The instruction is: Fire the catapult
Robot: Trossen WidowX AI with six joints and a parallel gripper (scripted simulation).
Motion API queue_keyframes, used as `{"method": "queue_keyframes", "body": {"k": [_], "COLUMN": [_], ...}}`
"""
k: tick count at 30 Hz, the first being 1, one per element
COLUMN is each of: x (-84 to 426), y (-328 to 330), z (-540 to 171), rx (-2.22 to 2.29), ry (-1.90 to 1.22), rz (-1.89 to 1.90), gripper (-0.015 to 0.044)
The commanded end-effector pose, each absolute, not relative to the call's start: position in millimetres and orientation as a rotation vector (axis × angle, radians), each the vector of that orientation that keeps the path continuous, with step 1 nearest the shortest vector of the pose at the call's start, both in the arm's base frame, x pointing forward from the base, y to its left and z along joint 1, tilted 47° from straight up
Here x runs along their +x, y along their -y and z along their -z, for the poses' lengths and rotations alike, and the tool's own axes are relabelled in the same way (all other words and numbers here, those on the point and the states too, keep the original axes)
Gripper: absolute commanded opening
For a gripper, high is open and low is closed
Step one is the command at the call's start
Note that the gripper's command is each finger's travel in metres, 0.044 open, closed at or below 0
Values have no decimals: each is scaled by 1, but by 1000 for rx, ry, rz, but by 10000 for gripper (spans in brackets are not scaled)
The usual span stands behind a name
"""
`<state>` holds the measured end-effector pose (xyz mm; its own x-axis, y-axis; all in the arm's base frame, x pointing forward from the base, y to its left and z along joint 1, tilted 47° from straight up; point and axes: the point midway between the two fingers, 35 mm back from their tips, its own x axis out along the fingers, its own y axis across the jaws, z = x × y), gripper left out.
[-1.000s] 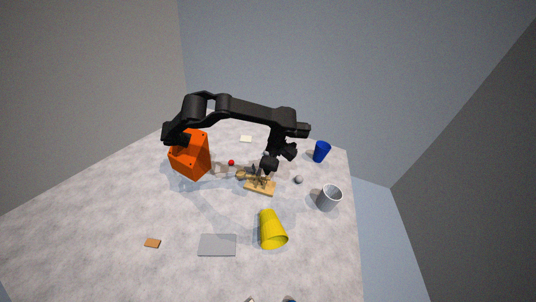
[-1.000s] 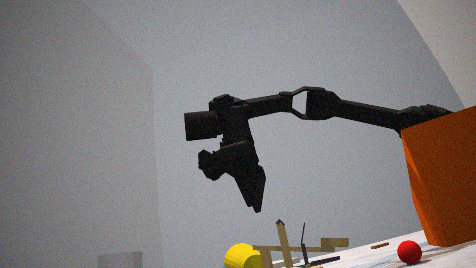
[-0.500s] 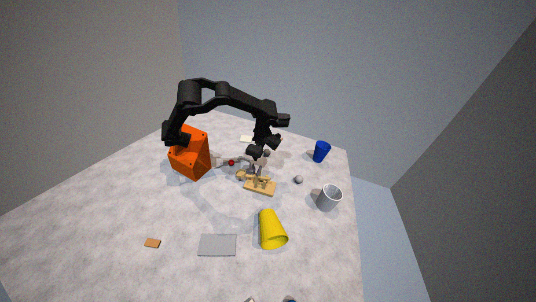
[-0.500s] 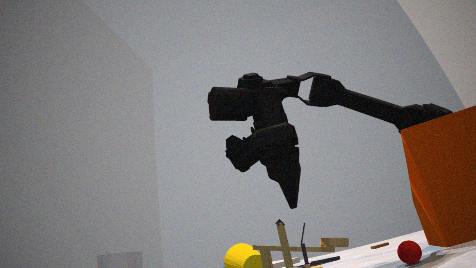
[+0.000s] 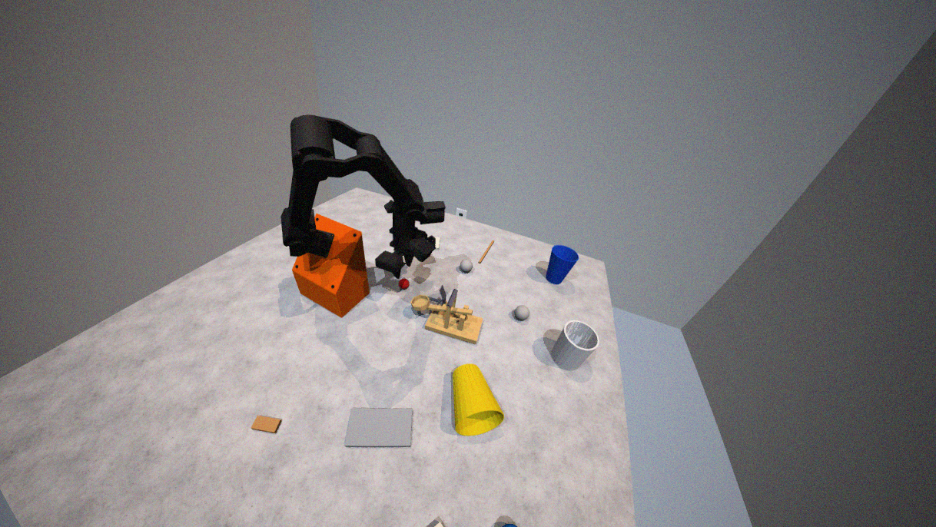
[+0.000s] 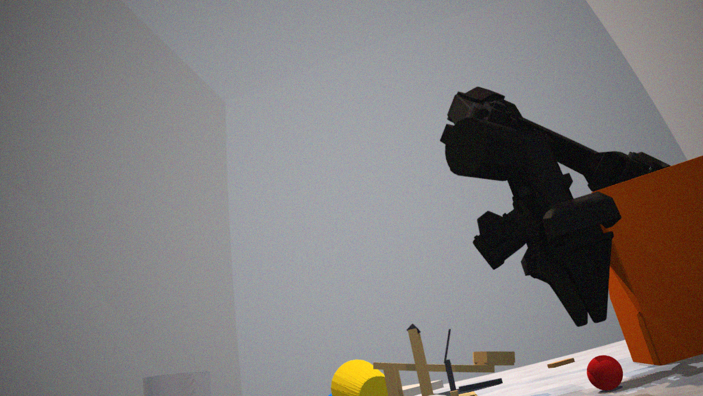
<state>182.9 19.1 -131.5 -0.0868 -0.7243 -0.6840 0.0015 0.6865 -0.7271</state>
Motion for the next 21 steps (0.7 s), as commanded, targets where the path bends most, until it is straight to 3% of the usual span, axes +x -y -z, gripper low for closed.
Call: {"method": "queue_keyframes", "body": {"k": [1, 21], "x": [180, 181], "y": [-19, 4], "z": [132, 152], "rx": [-589, -590], "ry": [-1541, -1541], "rz": [674, 674], "gripper": [300, 300]}}
